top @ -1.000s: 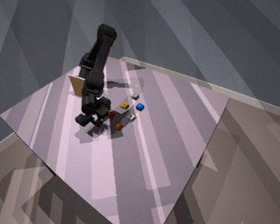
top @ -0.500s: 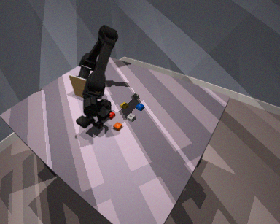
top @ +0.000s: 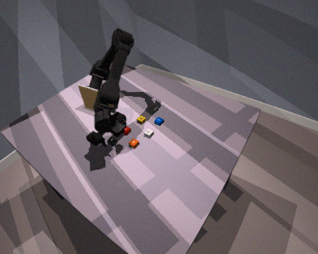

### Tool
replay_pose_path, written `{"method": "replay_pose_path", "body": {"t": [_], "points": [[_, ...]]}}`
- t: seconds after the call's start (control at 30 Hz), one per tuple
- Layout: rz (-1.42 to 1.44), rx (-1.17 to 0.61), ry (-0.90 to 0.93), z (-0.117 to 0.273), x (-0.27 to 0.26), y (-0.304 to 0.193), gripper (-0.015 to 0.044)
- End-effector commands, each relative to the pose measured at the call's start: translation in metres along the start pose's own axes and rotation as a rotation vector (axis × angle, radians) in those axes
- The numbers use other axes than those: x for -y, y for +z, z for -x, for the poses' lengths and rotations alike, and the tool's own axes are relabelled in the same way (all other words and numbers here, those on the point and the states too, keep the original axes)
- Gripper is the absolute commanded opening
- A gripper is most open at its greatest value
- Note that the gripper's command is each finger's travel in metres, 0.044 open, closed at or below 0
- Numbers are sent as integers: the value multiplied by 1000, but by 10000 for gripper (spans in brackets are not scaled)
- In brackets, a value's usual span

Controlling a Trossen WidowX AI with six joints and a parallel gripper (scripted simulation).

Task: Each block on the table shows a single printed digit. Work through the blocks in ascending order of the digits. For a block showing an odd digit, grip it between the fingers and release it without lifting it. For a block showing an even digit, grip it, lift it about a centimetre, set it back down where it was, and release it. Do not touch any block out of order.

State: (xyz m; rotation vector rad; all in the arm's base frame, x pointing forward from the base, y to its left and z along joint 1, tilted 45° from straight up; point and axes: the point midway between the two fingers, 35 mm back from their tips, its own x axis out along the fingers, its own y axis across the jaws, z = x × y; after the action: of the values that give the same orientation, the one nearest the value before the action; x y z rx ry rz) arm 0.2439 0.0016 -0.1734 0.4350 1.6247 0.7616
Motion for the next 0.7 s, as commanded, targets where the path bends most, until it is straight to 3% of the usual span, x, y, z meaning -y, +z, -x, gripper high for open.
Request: {"method": "replay_pose_path", "body": {"t": [0.0, 0.13, 0.27, 0.33, 0.47, 0.6, 0.67], "points": [[-6, 2, 2, 0, 0, 0, 400], [-7, 2, 0, 33, 1, 0, 400], [-6, 2, 0, 36, 1, 0, 400], [-7, 2, -1, 49, 2, 2, 348], [-7, 2, -3, 114, 2, 0, 242], [-7, 2, -3, 118, 1, 0, 138], [-7, 2, -3, 118, 1, 0, 120]]}}
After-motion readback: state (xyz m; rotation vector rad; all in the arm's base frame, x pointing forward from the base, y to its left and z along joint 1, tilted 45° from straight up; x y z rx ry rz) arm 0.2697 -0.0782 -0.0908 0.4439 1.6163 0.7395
